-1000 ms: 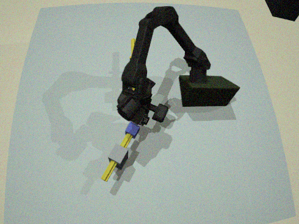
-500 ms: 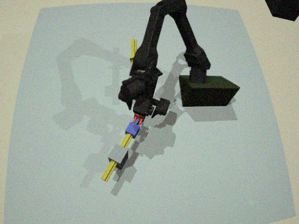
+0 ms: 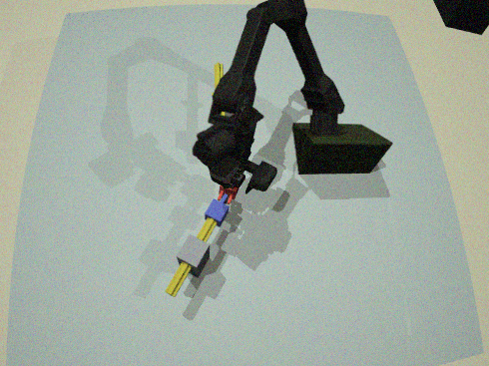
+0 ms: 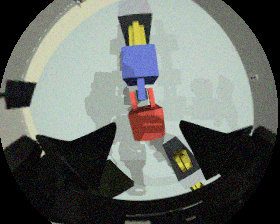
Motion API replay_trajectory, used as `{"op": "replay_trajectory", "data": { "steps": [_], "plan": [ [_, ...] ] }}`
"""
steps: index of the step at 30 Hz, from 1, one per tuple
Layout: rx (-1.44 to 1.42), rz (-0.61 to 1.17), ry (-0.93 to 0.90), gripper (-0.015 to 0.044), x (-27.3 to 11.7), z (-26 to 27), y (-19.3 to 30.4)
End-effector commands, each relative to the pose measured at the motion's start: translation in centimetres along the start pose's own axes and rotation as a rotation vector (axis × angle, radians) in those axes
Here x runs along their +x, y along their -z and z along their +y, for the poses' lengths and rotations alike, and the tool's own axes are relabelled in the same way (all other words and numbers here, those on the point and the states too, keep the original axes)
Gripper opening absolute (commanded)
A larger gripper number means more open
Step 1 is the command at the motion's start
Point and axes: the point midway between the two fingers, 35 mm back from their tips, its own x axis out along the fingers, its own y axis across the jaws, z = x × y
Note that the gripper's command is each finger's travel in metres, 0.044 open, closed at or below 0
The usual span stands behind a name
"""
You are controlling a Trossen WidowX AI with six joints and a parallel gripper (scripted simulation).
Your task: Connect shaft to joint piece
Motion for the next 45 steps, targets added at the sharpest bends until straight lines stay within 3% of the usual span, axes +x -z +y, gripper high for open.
{"op": "replay_trajectory", "data": {
  "steps": [1, 28, 36, 45],
  "plan": [
    [0.141, 0.023, -0.002, 0.044, -1.6, 0.1, -0.9],
    [0.973, 0.169, 0.143, 0.044, -11.5, 0.8, -2.4],
    [0.978, 0.169, 0.145, 0.044, -11.4, 0.8, -2.3],
    [0.977, 0.171, 0.145, 0.044, -8.5, 0.2, 1.1]
  ]
}}
